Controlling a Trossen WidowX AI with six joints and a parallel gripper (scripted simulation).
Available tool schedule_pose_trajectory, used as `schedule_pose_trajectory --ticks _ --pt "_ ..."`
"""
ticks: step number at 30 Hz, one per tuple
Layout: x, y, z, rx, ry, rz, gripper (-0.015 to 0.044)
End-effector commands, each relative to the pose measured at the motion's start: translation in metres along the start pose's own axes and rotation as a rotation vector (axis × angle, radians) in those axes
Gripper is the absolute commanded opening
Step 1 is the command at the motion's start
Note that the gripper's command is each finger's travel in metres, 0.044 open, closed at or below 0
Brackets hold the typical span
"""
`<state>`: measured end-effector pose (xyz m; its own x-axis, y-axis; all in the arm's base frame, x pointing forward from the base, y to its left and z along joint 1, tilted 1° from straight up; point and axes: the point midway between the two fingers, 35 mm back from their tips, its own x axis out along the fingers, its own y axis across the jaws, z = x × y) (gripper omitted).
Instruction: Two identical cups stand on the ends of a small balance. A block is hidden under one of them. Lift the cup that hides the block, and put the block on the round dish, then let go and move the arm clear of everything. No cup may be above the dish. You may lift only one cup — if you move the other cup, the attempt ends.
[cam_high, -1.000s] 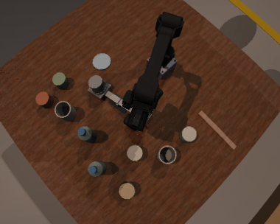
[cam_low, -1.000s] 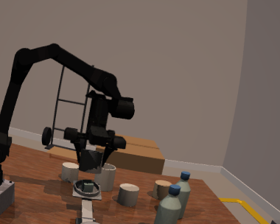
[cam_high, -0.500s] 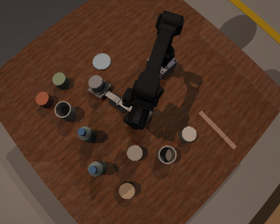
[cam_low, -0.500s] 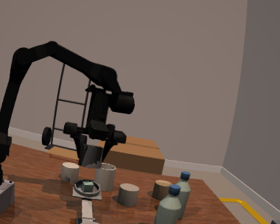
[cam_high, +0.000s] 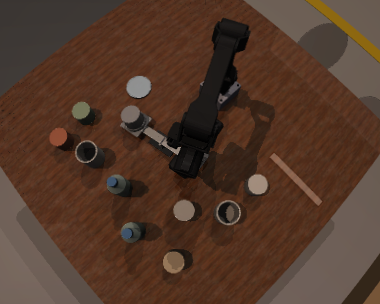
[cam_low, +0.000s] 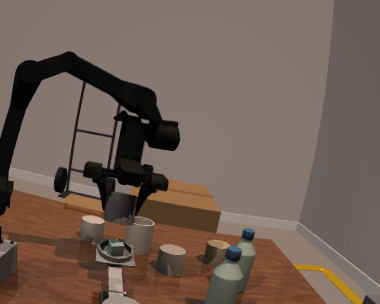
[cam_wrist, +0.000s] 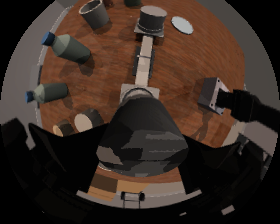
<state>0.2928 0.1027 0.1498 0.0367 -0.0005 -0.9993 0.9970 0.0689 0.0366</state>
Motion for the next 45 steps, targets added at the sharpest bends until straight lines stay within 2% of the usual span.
schedule_pose_trajectory --ticks 1,37,45 --pt "0.0 0.0 0.0 0.0 0.001 0.002 0.0" --pt "0.001 0.0 -0.001 0.0 0.001 0.002 0.0" --pt "0.04 -0.007 -0.052 0.002 0.007 0.005 0.0"
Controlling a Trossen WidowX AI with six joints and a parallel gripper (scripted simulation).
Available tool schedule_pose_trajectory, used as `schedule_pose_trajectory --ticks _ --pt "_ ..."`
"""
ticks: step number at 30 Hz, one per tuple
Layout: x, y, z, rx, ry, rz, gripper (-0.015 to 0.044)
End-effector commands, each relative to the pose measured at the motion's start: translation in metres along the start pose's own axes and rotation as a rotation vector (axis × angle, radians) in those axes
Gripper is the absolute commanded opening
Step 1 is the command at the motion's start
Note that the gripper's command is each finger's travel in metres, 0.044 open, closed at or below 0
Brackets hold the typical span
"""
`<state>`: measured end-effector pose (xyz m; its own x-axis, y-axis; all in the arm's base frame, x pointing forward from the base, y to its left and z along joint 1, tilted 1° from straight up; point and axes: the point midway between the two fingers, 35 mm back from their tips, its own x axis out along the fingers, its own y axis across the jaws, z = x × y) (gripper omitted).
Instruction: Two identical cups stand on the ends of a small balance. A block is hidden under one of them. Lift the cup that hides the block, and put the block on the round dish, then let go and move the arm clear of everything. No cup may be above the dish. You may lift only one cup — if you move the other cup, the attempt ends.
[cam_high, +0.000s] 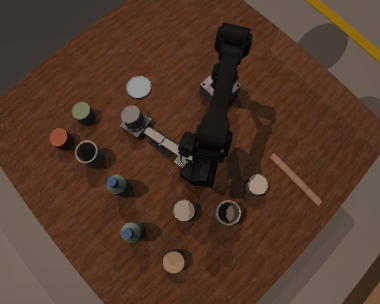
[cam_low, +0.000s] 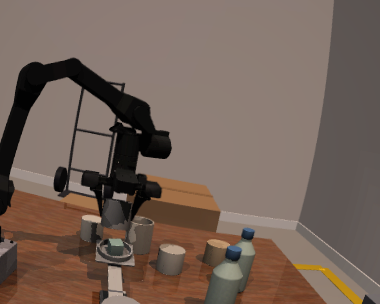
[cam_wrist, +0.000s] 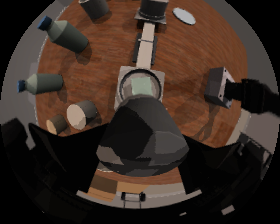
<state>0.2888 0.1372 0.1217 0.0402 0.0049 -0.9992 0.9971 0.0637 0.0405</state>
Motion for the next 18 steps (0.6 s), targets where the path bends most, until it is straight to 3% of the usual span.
schedule_pose_trajectory --ticks 1,9,18 --pt "0.018 -0.007 -0.024 -0.003 0.003 0.001 0.0" --pt "0.059 -0.032 -0.073 -0.002 0.01 0.002 0.0" --pt "0.081 -0.034 -0.078 -0.002 0.011 0.002 0.0"
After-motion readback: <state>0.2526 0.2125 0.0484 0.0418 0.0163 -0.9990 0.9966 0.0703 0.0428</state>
